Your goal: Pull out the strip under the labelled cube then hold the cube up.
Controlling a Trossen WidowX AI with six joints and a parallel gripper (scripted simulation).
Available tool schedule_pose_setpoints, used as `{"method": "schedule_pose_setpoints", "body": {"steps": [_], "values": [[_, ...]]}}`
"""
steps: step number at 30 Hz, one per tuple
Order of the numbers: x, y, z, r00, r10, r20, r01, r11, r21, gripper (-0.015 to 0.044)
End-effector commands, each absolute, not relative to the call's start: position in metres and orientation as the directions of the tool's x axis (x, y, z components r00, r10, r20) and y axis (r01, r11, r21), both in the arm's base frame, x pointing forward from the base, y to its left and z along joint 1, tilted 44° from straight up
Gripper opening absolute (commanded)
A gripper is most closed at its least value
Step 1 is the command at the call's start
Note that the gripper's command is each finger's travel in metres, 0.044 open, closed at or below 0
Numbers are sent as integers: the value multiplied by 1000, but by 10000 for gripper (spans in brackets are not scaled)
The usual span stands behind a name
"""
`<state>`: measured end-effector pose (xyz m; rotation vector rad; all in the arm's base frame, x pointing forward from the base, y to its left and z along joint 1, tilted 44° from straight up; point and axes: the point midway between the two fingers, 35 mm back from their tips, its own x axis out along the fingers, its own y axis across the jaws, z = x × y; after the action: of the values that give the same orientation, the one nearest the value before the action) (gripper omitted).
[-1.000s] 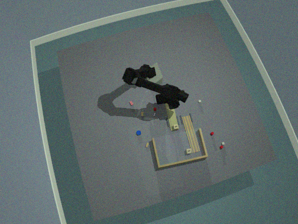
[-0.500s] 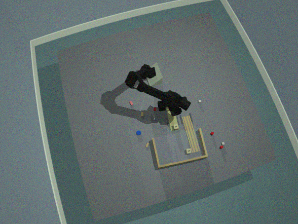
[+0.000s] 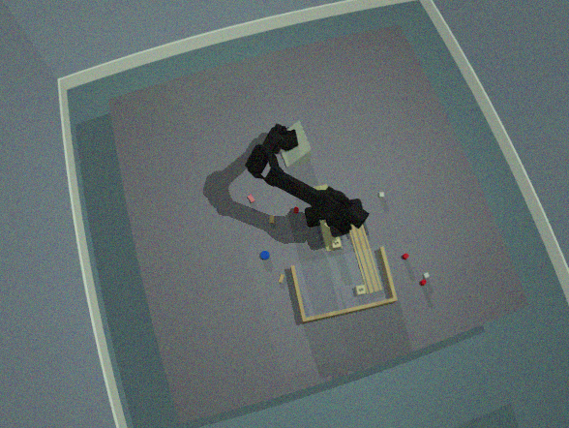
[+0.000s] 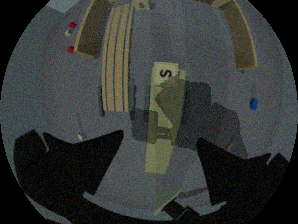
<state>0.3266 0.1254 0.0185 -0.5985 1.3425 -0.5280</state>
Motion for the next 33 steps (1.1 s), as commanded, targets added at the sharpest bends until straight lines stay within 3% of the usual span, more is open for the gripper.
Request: {"method": "schedule_pose_setpoints", "body": {"steps": [1, 19, 26, 33], "values": [[342, 127, 21, 153, -669, -727, 8, 737, -676, 440], [398, 135, 29, 155, -669, -727, 10, 737, -676, 440], [400, 130, 22, 155, -669, -727, 10, 737, -676, 256], [402, 122, 14, 155, -669, -727, 10, 737, -676, 250]]}}
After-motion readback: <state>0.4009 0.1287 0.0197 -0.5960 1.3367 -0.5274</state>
